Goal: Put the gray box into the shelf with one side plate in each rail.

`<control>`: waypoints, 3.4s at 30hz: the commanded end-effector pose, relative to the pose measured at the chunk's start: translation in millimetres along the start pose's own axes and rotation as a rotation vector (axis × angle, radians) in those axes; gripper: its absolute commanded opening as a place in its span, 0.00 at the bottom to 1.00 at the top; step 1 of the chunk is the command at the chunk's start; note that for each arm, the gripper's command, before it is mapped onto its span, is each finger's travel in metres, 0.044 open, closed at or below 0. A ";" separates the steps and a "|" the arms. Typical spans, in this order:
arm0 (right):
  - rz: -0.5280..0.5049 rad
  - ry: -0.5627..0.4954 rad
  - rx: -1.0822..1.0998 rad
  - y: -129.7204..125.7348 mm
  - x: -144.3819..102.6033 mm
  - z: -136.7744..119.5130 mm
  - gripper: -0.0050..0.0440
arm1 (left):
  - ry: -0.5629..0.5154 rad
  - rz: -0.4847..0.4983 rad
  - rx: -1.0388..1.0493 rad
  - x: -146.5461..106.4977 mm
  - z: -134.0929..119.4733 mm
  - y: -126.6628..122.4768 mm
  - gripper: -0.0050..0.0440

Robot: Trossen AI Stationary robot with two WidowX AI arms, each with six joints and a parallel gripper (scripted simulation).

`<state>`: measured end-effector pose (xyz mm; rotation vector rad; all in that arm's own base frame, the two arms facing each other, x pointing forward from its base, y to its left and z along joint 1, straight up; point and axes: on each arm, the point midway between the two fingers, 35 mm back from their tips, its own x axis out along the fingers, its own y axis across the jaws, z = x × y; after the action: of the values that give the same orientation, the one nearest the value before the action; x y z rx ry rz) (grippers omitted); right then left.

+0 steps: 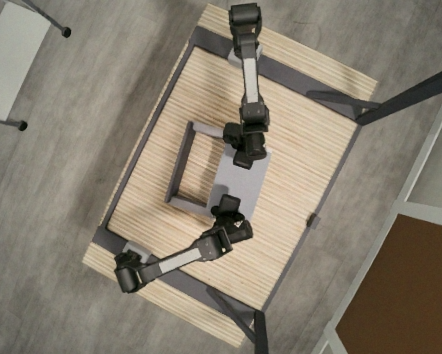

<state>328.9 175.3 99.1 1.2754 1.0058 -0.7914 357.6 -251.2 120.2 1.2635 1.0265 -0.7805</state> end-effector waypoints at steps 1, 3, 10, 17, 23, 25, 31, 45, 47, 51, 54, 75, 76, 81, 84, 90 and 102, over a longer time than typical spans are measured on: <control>0.081 0.032 0.008 15.7 -25.1 3.0 0.32 | -0.067 0.045 -0.017 -31.0 -2.5 9.1 0.33; 0.081 0.032 0.008 15.7 -25.0 7.2 0.32 | -0.067 0.045 -0.016 -30.9 -6.7 9.1 0.33; 0.081 0.031 0.008 15.6 -24.7 18.9 0.32 | -0.066 0.045 -0.016 -30.3 -18.4 9.1 0.33; 0.081 0.030 0.007 15.4 -23.9 36.0 0.32 | -0.065 0.045 -0.016 -29.0 -35.4 8.8 0.33; 0.081 0.028 0.007 15.0 -23.2 50.7 0.32 | -0.063 0.054 -0.017 -27.8 -49.9 8.4 0.33; 0.081 0.028 0.006 14.9 -23.0 55.5 0.32 | -0.062 0.066 -0.020 -27.4 -54.5 7.9 0.33; 0.081 0.027 0.006 14.6 -22.5 67.6 0.32 | -0.060 0.071 -0.020 -26.5 -66.5 7.6 0.33; 0.065 0.015 0.002 14.2 -21.6 97.7 0.32 | -0.059 0.072 -0.020 -25.0 -96.8 7.7 0.33; 0.060 0.011 0.000 14.2 -21.4 103.5 0.32 | -0.058 0.072 -0.020 -24.7 -102.7 7.7 0.33; 0.059 0.010 0.000 13.8 -20.9 113.7 0.32 | -0.058 0.072 -0.019 -24.1 -112.9 7.6 0.33; 0.059 0.010 0.000 13.7 -20.5 121.7 0.32 | -0.057 0.072 -0.019 -23.6 -120.8 7.5 0.33; 0.059 0.008 -0.001 12.4 -17.9 139.9 0.32 | -0.036 0.057 -0.011 -21.5 -138.0 7.3 0.33; 0.059 0.008 -0.001 12.4 -17.9 139.9 0.32 | -0.036 0.057 -0.011 -21.5 -138.0 7.3 0.33; 0.059 0.008 -0.001 12.4 -17.9 139.9 0.32 | -0.036 0.057 -0.011 -21.5 -138.0 7.3 0.33; 0.059 0.008 -0.001 12.4 -17.9 139.9 0.42 | -0.036 0.057 -0.011 -21.5 -138.0 7.3 0.42; 0.081 0.008 -0.003 17.0 -30.4 140.9 0.71 | -0.046 0.076 -0.018 -34.3 -136.9 10.9 0.72; 0.080 0.007 -0.003 14.3 -69.6 141.0 1.00 | -0.046 0.075 -0.018 -69.2 -138.8 9.0 1.00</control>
<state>338.1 36.9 133.4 1.2873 1.0085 -0.7753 317.9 -115.0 159.1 1.2607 0.9943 -0.7667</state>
